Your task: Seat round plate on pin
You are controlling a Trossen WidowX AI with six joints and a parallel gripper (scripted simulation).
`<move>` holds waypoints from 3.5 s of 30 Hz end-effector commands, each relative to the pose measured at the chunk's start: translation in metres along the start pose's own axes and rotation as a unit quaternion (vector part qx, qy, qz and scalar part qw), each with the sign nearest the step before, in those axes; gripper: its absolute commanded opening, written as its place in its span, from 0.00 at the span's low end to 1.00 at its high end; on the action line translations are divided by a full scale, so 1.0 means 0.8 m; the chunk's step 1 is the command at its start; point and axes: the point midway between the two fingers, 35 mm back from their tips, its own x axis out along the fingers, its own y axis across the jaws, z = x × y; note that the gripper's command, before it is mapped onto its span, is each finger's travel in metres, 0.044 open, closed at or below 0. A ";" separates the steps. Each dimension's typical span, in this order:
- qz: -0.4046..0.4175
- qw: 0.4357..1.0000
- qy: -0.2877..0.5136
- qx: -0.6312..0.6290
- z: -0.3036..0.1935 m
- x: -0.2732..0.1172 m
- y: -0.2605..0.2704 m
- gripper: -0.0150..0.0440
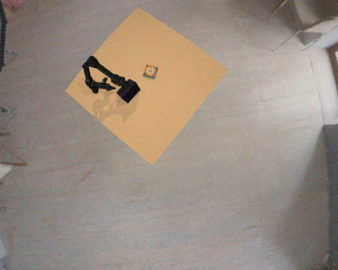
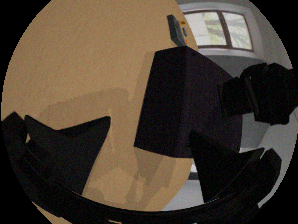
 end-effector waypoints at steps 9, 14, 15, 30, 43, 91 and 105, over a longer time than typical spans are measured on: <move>-0.053 0.998 0.021 0.031 0.036 0.011 0.000 0.53; -0.108 0.990 0.083 0.049 0.066 0.025 0.004 0.31; -0.116 0.987 0.096 0.050 0.074 0.027 0.006 0.26; -0.172 0.950 0.243 0.094 0.158 0.080 0.002 0.25; -0.132 0.904 0.392 0.105 0.221 0.131 -0.021 0.25; 0.406 0.881 0.216 0.108 0.408 0.381 -0.185 0.25; 0.407 0.881 0.216 0.109 0.396 0.401 -0.147 0.25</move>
